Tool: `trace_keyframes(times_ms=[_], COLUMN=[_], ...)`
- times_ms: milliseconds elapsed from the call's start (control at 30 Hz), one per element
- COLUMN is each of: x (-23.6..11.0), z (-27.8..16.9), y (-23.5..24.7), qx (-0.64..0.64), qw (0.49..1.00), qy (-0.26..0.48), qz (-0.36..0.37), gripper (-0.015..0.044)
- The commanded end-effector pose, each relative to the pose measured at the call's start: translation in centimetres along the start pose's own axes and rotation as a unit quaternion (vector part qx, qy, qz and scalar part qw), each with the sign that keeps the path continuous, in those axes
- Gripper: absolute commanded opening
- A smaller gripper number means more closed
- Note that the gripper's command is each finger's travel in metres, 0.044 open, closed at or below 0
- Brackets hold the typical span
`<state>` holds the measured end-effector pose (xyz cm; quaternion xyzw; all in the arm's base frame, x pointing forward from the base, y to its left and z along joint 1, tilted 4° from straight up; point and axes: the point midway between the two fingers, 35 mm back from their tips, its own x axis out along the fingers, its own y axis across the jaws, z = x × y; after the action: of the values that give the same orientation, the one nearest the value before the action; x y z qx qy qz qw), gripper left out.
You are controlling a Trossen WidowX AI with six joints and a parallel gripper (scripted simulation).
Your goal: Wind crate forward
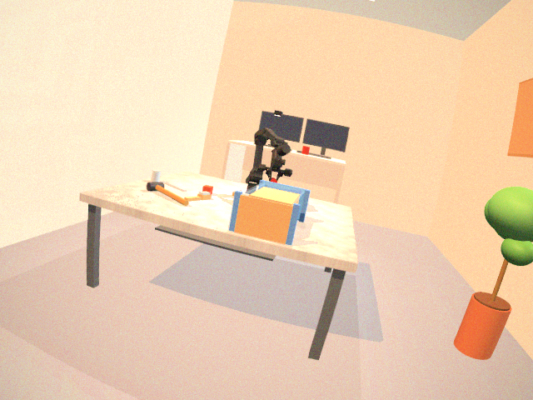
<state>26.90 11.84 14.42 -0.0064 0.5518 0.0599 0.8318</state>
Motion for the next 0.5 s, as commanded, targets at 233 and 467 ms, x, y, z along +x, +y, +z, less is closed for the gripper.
trace_keyframes(times_ms=[233, 467], x=[1.2, 1.6], z=[1.7, 2.6], y=[0.9, 1.6], qx=[0.001, 0.001], qw=[1.000, 1.000], qy=[0.000, 0.000], qz=[0.002, 0.002], gripper=[0.0000, 0.0000])
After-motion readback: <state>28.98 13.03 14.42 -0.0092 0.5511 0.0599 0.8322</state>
